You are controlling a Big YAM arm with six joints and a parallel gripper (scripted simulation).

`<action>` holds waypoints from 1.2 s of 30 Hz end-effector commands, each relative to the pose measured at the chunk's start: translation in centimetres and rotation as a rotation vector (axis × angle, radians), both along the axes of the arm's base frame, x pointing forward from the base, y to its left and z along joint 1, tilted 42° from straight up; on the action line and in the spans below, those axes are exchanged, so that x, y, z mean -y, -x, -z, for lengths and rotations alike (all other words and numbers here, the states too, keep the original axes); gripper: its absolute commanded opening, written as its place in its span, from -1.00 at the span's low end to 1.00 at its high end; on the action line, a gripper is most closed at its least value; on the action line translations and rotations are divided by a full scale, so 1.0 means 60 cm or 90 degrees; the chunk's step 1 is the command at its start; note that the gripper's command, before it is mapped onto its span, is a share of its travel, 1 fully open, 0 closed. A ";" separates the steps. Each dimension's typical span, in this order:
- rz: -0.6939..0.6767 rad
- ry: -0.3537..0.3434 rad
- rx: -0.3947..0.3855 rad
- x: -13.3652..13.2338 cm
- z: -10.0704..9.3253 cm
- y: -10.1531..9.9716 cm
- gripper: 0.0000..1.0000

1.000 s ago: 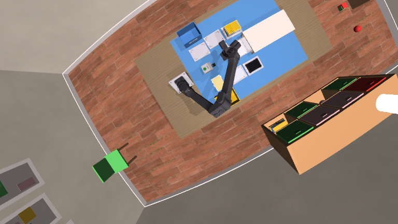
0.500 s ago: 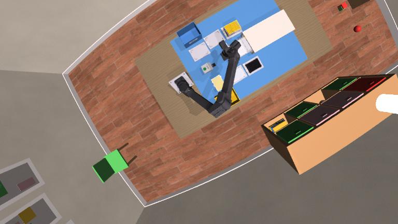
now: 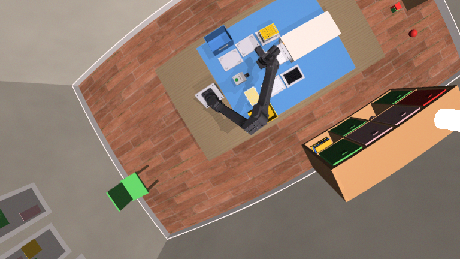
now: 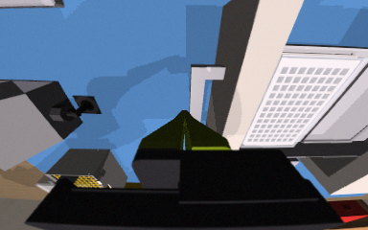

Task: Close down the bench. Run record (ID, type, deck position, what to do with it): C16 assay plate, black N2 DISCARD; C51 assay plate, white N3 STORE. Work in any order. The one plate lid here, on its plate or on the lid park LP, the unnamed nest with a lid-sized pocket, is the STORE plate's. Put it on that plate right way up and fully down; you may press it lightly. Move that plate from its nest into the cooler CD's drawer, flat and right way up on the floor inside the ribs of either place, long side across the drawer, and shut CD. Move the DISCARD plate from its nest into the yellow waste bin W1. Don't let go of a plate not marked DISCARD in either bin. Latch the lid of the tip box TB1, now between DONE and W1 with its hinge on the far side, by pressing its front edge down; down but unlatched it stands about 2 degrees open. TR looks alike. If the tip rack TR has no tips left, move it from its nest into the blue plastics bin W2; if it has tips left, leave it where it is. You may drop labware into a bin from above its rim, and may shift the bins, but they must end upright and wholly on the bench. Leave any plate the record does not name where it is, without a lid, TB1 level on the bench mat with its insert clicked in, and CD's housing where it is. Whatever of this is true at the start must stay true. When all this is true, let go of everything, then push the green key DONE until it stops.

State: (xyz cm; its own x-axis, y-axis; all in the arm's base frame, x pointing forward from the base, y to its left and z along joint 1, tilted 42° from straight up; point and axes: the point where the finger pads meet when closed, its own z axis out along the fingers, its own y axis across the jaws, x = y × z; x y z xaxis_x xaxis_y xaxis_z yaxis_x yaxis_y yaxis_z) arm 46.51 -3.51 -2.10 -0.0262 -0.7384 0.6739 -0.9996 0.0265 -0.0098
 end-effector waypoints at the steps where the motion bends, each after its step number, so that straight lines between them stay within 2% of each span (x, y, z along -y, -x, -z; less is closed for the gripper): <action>1: 0.001 -0.002 0.014 0.005 -0.010 -0.041 -1.00; 15: 0.001 -0.003 0.019 0.004 -0.010 -0.065 -1.00; 36: 0.001 -0.003 0.020 0.003 -0.010 -0.065 -1.00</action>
